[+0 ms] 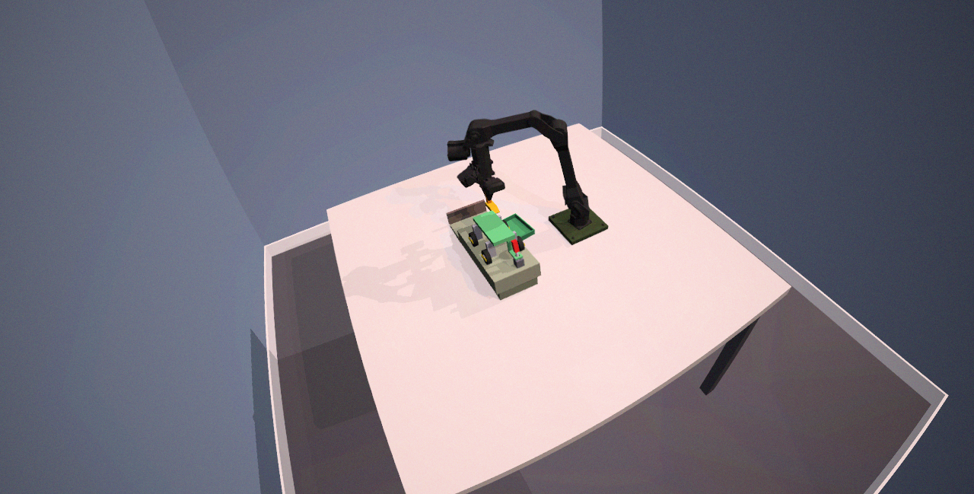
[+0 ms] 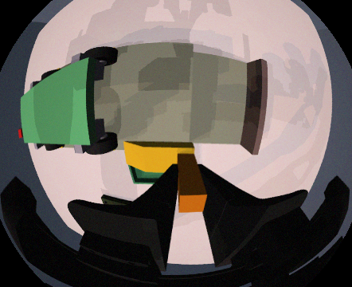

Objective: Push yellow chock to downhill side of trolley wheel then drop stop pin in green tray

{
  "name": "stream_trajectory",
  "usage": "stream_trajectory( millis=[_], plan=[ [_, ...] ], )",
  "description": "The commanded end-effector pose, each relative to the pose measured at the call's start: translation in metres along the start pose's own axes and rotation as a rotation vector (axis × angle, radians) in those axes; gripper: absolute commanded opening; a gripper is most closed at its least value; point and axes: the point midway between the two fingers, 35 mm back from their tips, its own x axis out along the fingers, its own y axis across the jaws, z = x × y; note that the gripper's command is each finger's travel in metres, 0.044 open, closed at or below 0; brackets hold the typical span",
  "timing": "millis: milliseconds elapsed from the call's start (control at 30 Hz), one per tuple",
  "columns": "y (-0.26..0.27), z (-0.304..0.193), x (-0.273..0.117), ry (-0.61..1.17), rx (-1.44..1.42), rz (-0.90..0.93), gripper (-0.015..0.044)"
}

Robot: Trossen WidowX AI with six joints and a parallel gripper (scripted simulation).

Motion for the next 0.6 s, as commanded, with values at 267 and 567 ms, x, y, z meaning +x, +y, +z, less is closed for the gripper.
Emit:
stream_trajectory(
  millis=[267, 567],
  plan=[
    [0.000, 0.000, 0.028, 0.006, 0.007, 0.010, 0.0000],
    [0.002, -0.001, 0.047, 0.006, 0.007, 0.010, 0.0000]
  ],
)
